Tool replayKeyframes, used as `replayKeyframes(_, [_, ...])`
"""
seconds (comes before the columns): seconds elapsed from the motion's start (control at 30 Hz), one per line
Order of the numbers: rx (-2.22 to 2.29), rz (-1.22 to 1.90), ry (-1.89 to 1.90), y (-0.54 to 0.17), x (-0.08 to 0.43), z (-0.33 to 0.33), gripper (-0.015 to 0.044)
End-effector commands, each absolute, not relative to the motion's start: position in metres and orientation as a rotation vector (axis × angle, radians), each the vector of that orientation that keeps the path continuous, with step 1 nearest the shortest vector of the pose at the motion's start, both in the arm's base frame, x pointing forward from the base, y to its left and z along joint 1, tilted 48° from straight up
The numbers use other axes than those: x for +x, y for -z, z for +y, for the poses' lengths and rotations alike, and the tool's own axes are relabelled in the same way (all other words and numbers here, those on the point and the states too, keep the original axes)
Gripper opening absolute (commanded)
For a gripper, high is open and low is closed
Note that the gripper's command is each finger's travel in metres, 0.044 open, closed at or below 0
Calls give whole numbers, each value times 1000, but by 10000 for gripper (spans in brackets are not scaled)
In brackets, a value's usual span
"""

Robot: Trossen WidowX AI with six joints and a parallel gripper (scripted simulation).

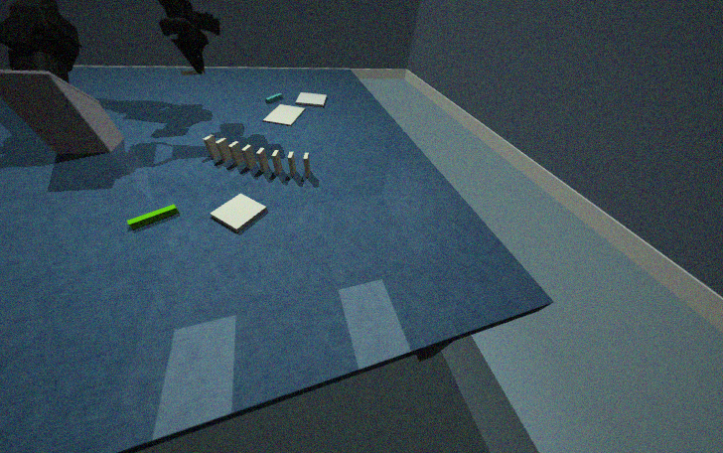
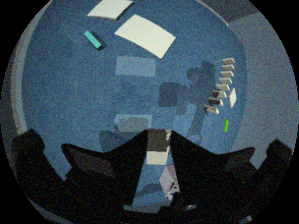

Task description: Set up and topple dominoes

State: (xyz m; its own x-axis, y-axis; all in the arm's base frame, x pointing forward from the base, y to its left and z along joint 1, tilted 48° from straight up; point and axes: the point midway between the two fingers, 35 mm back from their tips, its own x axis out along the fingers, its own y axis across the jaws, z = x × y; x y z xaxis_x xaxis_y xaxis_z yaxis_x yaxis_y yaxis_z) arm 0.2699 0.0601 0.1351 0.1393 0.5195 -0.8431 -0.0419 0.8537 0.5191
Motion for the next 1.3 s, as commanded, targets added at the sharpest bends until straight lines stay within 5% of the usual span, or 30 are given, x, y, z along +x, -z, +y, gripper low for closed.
replayKeyframes(0.0, [351, 1345, -372, -125, 272, 63, 107])
replayKeyframes(1.27, [246, 559, 7, -121, 297, 96, 107])
